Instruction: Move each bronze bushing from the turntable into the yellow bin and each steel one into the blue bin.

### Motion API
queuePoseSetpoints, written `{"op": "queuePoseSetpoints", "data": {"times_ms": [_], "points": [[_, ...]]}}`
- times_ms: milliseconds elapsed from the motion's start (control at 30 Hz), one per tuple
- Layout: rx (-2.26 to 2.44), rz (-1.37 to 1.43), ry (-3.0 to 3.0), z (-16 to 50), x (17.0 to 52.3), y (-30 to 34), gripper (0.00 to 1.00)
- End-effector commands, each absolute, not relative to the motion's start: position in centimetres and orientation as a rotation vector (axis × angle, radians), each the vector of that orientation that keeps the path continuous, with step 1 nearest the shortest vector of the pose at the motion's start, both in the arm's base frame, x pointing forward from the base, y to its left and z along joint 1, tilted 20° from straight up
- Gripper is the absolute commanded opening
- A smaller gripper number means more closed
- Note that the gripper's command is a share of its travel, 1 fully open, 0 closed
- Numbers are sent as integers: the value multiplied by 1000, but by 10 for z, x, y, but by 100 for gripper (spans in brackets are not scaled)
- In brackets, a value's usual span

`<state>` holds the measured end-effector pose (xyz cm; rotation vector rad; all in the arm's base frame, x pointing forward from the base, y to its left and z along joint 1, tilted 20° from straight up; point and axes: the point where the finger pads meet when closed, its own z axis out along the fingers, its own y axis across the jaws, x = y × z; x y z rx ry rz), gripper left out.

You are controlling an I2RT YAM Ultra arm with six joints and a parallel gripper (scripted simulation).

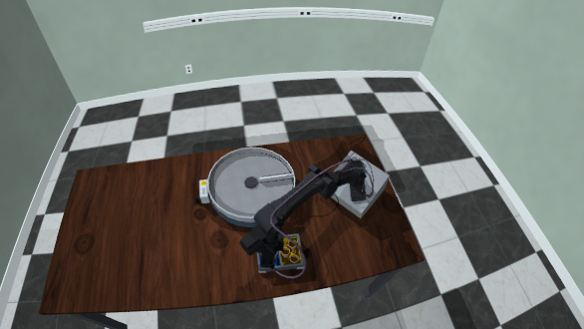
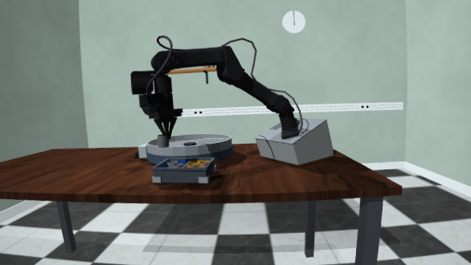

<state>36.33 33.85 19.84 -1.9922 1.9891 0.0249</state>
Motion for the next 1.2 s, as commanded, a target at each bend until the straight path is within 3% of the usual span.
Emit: {"op": "queuePoseSetpoints", "data": {"times_ms": [0,367,733,1167], "points": [[-1961,20,1933,228,359,338,0],[-1947,19,1918,228,363,342,0],[-1964,20,1954,168,374,353,0],[-1934,21,1923,176,380,360,0]]}}
